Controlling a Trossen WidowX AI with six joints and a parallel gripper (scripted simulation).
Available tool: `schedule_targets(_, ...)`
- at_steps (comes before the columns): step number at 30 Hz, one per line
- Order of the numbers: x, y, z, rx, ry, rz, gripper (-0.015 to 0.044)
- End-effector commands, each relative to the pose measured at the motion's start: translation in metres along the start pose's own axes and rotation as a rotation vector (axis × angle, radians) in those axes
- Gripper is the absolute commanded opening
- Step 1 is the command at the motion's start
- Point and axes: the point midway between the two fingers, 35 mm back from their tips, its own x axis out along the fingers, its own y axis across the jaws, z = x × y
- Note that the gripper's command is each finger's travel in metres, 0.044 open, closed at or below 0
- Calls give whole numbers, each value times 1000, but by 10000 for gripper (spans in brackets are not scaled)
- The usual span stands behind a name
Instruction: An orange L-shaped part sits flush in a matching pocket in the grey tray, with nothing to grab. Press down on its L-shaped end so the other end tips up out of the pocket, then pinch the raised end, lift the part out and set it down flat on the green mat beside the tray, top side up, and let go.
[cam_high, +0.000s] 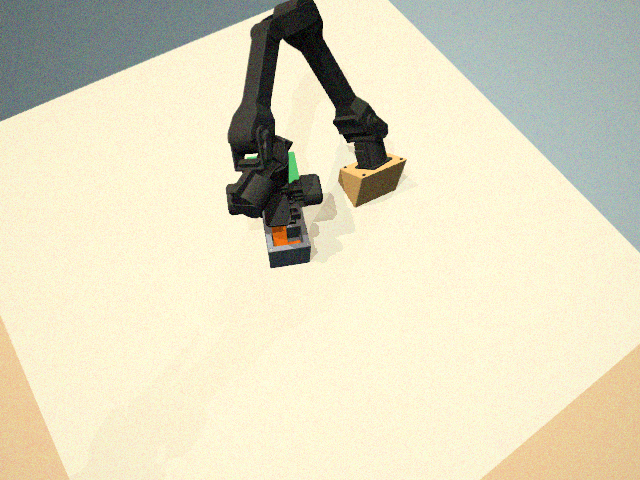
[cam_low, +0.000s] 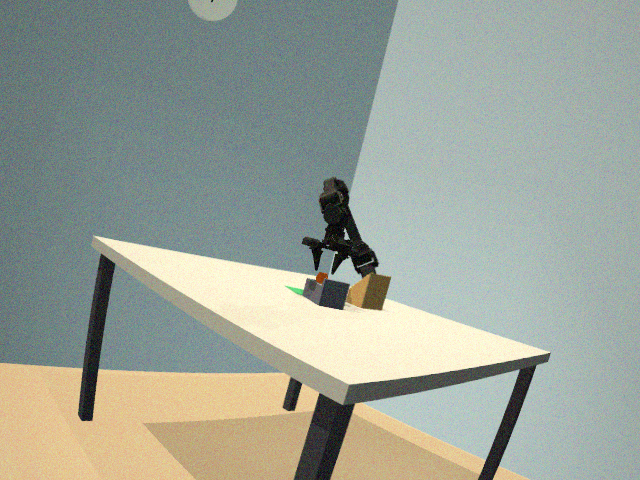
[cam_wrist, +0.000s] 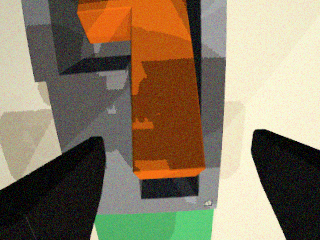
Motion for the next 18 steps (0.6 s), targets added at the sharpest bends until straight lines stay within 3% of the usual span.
schedule_targets(1,10,2,-2,-9,12,3,280)
schedule_targets(18,35,3,-3,-9,14,2,280)
